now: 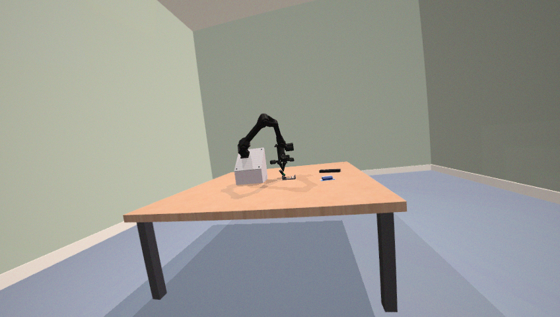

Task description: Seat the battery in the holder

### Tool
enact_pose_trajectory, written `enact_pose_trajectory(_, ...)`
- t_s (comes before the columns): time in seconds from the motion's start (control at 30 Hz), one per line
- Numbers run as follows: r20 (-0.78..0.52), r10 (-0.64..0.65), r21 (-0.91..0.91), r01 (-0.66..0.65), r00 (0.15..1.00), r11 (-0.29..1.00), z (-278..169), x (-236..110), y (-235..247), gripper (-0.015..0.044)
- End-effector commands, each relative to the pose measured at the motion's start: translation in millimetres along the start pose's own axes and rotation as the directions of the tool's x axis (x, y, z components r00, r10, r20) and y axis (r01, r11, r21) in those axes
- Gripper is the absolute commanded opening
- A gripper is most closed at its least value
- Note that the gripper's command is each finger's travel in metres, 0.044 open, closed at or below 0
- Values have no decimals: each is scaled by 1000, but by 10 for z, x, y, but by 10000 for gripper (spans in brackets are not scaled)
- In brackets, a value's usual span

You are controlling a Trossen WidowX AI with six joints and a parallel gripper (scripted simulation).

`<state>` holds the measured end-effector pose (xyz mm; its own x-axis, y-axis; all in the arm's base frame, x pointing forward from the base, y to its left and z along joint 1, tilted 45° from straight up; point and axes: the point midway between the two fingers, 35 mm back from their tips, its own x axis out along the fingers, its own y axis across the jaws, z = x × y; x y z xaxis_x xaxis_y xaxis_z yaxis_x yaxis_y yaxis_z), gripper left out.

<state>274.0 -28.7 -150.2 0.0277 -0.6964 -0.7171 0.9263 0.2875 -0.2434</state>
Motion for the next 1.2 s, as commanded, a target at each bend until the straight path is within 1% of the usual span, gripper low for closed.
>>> enact_pose_trajectory(0.0, 3, -5, -6, 5, 1000, 1000, 1, 8, -100, 0)
enact_pose_trajectory(0.2, 3, -5, -6, 5, 1000, 1000, 1, 8, -142, 0)
enact_pose_trajectory(0.27, -1, -2, -2, 2, 1000, 1000, -3, -51, -96, 0)
enact_pose_trajectory(0.5, -3, -2, -5, 2, 1000, 1000, -9, -668, -108, 0)
enact_pose_trajectory(0.57, -1, -3, -5, 3, 1000, 1000, -7, -784, -127, 0)
enact_pose_trajectory(1.0, 3, -1, -9, 1, 1000, 1000, -8, -771, -126, 0)
enact_pose_trajectory(1.07, 2, -2, -63, 2, 1000, 998, -7, -748, -130, 53)
enact_pose_trajectory(1.17, 1, -1, -301, 2, 1000, 954, -10, -637, -150, 131)
